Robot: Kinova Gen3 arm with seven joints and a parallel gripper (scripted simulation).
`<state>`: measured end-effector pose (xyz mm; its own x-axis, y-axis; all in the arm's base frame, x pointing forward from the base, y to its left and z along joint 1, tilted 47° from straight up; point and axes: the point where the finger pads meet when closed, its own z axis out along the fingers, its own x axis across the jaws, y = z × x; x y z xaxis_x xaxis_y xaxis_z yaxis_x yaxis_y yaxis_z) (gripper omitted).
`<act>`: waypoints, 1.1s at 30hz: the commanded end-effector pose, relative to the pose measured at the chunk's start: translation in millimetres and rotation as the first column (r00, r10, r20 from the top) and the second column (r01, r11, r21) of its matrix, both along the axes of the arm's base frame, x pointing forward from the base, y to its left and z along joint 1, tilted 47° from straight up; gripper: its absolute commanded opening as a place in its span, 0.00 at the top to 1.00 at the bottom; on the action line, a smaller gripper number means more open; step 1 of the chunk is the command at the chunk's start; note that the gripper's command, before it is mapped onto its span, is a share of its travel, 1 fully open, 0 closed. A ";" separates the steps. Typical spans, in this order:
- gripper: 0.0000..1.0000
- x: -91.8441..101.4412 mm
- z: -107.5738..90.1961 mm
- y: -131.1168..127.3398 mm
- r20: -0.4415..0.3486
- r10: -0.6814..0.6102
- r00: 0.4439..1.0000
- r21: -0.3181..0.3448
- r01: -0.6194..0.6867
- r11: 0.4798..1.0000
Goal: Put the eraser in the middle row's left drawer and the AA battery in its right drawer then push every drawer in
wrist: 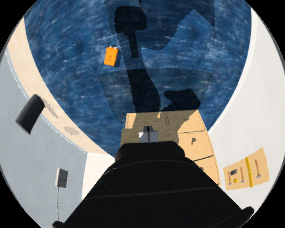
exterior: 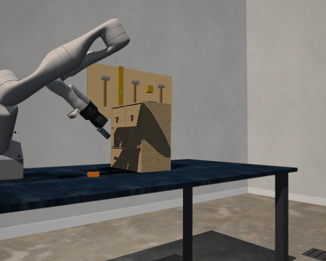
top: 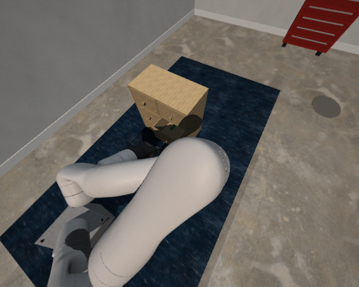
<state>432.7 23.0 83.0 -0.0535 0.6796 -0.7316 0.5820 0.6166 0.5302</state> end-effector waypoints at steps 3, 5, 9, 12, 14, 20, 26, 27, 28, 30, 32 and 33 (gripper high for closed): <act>1.00 0.2 0.4 0.8 0.001 0.001 1.000 0.001 -0.001 1.000; 1.00 0.2 0.4 0.8 0.001 0.001 1.000 0.001 -0.001 1.000; 1.00 0.3 0.4 0.8 0.001 0.001 1.000 0.001 -0.001 1.000; 1.00 0.4 0.4 0.8 0.001 0.001 1.000 0.001 -0.001 1.000; 1.00 0.7 0.4 0.8 0.001 0.001 1.000 0.001 -0.001 1.000; 1.00 2.5 0.4 1.0 0.001 0.001 1.000 0.001 -0.001 1.000; 1.00 4.7 0.4 1.2 0.001 0.001 1.000 0.001 -0.001 1.000; 1.00 5.3 0.4 1.2 0.001 0.001 1.000 0.001 -0.001 1.000; 1.00 6.1 0.4 1.3 0.001 0.001 1.000 0.001 -0.001 1.000; 1.00 7.7 0.5 1.5 0.001 0.001 1.000 0.001 -0.001 1.000; 1.00 9.7 0.5 1.6 0.001 0.001 1.000 0.001 -0.001 1.000; 1.00 10.7 0.5 1.7 0.001 0.001 1.000 0.001 -0.001 1.000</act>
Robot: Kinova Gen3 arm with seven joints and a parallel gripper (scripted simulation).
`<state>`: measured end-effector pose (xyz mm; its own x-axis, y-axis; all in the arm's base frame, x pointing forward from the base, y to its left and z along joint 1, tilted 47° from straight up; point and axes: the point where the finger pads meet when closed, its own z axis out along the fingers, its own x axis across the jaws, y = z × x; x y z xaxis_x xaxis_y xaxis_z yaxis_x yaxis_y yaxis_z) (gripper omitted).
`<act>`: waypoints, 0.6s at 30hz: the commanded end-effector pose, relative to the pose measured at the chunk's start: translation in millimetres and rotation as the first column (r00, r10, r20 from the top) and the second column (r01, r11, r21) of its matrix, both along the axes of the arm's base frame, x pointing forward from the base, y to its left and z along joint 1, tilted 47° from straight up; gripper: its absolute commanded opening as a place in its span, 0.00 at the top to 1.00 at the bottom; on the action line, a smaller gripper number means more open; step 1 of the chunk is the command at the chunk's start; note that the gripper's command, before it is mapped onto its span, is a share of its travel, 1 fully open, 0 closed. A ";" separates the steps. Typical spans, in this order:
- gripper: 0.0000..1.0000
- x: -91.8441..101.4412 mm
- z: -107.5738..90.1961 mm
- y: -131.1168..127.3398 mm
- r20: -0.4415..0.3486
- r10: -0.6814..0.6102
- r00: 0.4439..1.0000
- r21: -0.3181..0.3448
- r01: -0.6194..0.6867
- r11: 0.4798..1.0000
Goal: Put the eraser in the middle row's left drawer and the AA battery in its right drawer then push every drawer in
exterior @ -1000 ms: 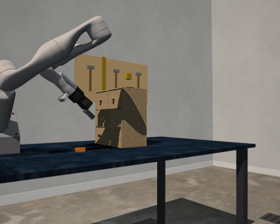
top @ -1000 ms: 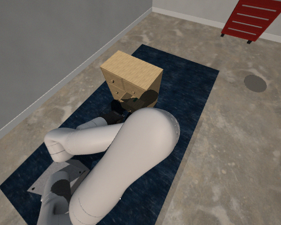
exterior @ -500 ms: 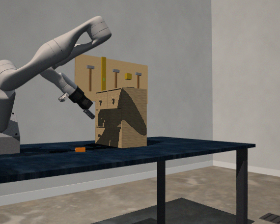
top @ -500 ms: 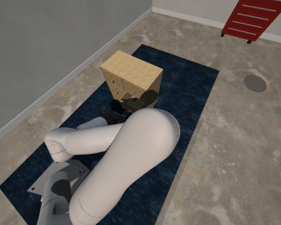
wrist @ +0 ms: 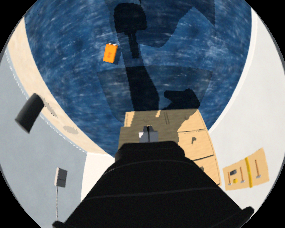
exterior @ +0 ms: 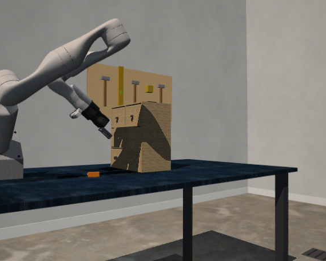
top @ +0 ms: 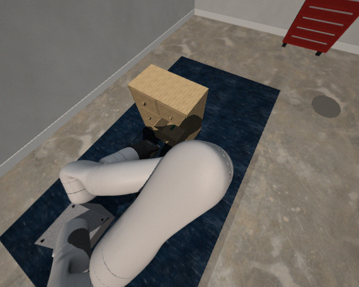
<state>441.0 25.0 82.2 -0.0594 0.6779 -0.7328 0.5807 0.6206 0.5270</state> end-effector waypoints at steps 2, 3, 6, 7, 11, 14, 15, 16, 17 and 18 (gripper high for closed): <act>1.00 4.6 1.4 -0.1 0.005 -0.004 1.000 0.003 0.004 1.000; 1.00 5.8 1.4 0.0 0.005 -0.004 1.000 0.003 0.004 1.000; 1.00 8.3 1.4 0.3 0.005 -0.004 1.000 0.003 0.004 1.000; 1.00 8.3 1.4 0.3 0.005 -0.004 1.000 0.003 0.004 1.000; 1.00 14.0 1.5 0.8 0.005 -0.004 1.000 0.003 0.004 1.000; 1.00 18.7 1.5 1.3 0.005 -0.004 1.000 0.003 0.004 1.000; 1.00 20.3 1.6 1.4 0.005 -0.004 1.000 0.003 0.004 1.000; 1.00 22.0 1.6 1.6 0.005 -0.004 1.000 0.003 0.004 1.000; 1.00 23.7 1.6 1.7 0.005 -0.004 1.000 0.003 0.004 1.000; 1.00 25.4 1.6 1.9 0.005 -0.004 1.000 0.003 0.004 1.000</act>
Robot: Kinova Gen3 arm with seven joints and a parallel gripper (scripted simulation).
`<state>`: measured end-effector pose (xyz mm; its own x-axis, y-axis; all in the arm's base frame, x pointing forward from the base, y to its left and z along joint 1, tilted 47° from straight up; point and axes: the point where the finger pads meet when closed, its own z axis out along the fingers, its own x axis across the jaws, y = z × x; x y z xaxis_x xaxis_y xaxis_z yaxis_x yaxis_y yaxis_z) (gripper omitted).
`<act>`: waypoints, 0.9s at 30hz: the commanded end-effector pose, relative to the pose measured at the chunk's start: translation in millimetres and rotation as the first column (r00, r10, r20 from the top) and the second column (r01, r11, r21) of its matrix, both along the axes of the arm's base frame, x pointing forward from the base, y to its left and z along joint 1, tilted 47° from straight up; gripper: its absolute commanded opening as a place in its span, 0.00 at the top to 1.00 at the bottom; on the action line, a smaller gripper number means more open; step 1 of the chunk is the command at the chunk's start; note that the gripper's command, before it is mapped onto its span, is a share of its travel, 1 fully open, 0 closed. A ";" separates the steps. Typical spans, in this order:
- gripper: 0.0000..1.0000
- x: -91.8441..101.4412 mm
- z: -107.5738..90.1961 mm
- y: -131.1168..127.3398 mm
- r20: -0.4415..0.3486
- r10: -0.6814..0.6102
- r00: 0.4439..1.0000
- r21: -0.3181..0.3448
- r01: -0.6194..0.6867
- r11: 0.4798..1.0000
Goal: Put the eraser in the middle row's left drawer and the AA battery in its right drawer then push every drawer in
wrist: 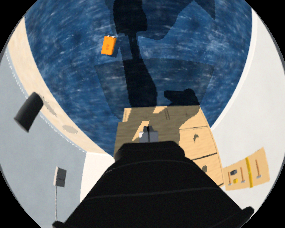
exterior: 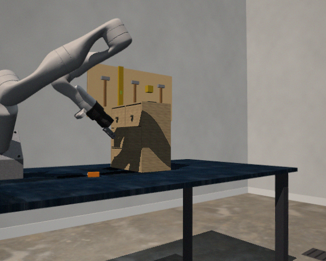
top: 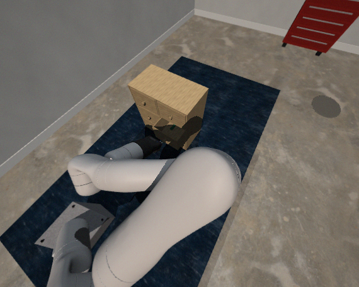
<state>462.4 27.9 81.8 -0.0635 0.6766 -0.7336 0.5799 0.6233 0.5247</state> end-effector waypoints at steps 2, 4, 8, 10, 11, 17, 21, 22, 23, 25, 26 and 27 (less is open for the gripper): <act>1.00 7.5 2.1 -0.6 0.007 -0.007 1.000 0.004 0.007 1.000; 1.00 11.1 2.1 -0.3 0.007 -0.007 1.000 0.004 0.007 1.000; 1.00 14.8 2.2 0.0 0.007 -0.007 1.000 0.004 0.007 1.000; 1.00 18.5 2.2 0.4 0.007 -0.007 1.000 0.004 0.007 1.000; 1.00 20.3 2.3 0.6 0.007 -0.007 1.000 0.004 0.007 1.000; 1.00 31.3 2.4 1.6 0.007 -0.007 1.000 0.004 0.007 1.000; 1.00 38.3 2.5 2.2 0.007 -0.007 1.000 0.004 0.007 1.000; 1.00 38.3 2.5 2.2 0.007 -0.007 1.000 0.004 0.007 1.000; 1.00 38.3 2.5 2.2 0.007 -0.007 1.000 0.004 0.007 1.000; 1.00 41.7 2.5 2.6 0.007 -0.007 1.000 0.004 0.007 1.000; 1.00 43.3 2.6 2.7 0.007 -0.007 1.000 0.004 0.007 1.000; 1.00 44.9 2.6 2.9 0.007 -0.007 1.000 0.004 0.007 1.000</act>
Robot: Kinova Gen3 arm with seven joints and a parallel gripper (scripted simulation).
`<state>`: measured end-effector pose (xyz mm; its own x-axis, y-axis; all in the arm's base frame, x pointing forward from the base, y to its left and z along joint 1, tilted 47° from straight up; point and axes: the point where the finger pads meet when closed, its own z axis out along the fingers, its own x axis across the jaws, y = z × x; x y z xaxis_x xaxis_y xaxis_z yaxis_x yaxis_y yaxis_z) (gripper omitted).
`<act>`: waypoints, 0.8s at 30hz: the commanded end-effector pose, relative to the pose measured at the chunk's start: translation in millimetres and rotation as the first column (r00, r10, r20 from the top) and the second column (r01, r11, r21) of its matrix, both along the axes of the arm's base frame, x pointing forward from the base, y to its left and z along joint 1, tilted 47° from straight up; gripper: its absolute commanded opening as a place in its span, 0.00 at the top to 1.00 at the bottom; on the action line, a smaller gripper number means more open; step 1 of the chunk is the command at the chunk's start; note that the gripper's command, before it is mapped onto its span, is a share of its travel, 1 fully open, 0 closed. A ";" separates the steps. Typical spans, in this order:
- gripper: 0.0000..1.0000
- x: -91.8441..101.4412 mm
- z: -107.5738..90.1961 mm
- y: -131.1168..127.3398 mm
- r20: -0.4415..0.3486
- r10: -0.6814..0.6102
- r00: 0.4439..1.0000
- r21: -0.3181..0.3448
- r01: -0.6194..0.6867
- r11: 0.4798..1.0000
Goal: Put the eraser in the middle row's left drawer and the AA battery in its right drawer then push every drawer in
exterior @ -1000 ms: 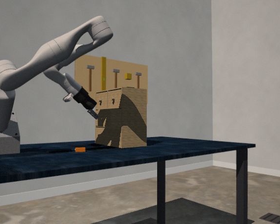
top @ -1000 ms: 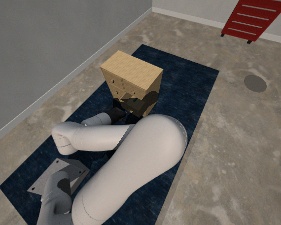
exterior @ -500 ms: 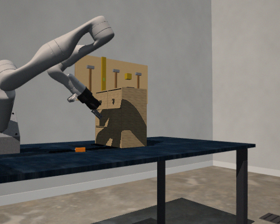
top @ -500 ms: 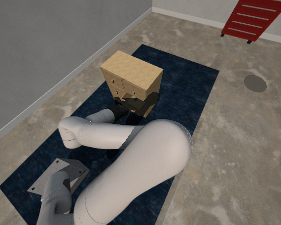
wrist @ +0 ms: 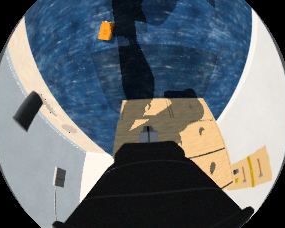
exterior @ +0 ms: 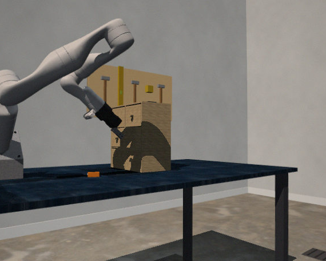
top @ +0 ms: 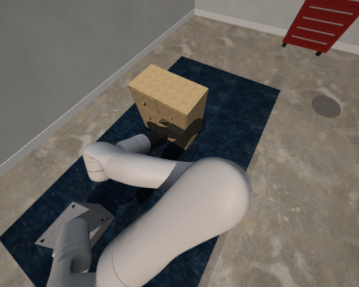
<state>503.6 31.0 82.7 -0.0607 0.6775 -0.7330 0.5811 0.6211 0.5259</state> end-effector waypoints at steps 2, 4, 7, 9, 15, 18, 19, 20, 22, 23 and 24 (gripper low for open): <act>1.00 6.9 1.7 0.1 0.006 -0.004 1.000 0.003 0.004 1.000; 1.00 9.8 1.7 0.4 0.006 -0.004 1.000 0.003 0.004 1.000; 1.00 13.9 1.8 0.7 0.006 -0.004 1.000 0.003 0.004 1.000; 1.00 16.4 1.8 1.0 0.006 -0.004 1.000 0.003 0.004 1.000; 1.00 20.8 1.9 1.4 0.006 -0.004 1.000 0.003 0.004 1.000; 1.00 23.6 1.9 1.7 0.006 -0.004 1.000 0.003 0.004 1.000; 1.00 24.4 1.9 1.7 0.006 -0.004 1.000 0.003 0.004 1.000; 1.00 25.2 2.0 1.8 0.006 -0.004 1.000 0.003 0.004 1.000; 1.00 26.5 2.0 1.9 0.006 -0.004 1.000 0.003 0.004 1.000; 1.00 27.1 2.0 2.0 0.006 -0.004 1.000 0.003 0.004 1.000; 1.00 27.7 2.0 2.0 0.006 -0.004 1.000 0.003 0.004 1.000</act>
